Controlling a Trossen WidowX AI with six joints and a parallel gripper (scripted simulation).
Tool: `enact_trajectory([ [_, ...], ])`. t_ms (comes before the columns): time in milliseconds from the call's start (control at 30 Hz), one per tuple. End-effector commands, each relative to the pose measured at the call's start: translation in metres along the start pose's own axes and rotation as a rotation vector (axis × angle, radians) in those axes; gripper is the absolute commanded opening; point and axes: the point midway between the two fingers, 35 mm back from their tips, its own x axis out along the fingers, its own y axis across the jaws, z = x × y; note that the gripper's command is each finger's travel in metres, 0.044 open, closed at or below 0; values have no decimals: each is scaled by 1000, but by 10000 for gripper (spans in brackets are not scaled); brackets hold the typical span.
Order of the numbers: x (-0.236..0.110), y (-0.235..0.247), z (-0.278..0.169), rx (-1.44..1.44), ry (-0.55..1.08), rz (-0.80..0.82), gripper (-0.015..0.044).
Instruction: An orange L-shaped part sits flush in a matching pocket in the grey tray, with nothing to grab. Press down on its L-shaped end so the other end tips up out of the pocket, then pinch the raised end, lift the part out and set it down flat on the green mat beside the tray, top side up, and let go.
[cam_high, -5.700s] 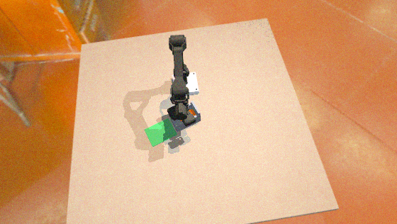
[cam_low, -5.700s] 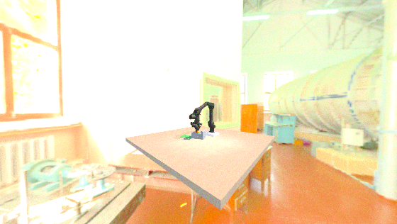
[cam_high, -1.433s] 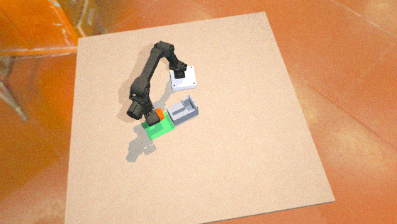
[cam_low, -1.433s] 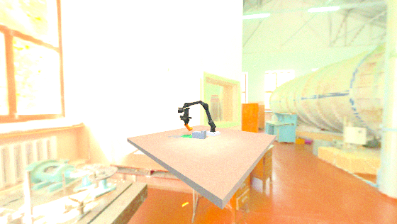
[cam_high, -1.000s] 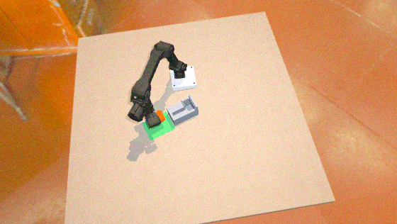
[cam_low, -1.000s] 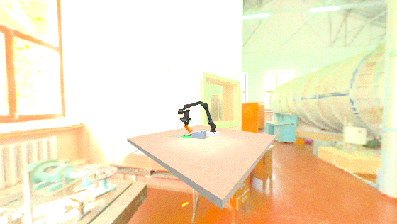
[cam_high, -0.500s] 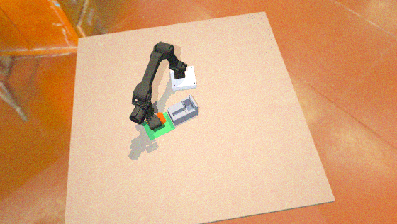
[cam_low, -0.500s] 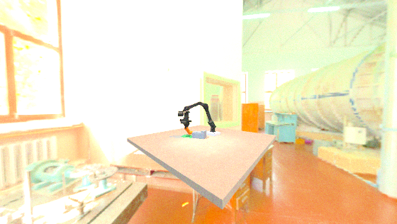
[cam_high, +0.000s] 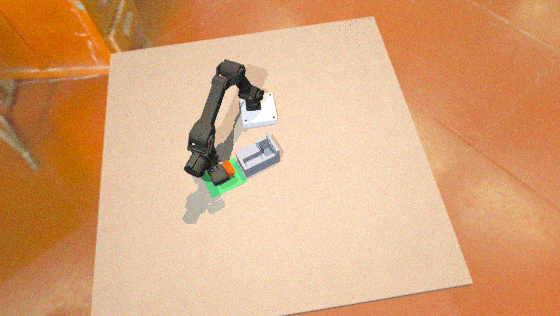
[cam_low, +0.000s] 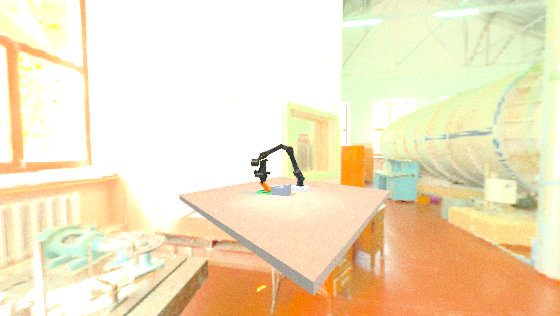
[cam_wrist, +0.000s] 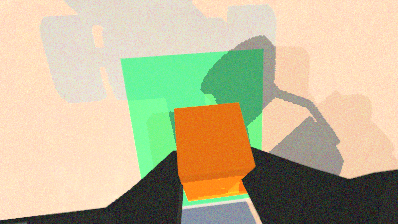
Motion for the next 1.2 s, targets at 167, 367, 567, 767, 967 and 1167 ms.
enact_trajectory([
  [167,2,-1,0,3,0,-5,0],
  [367,2,-1,0,3,0,-5,0],
  [567,2,-1,-1,0,2,-2,53],
  [767,2,-1,-1,0,2,-2,210],
  [967,-27,2,2,1,1,-3,368],
  [1167,-84,0,0,3,0,-5,400],
])
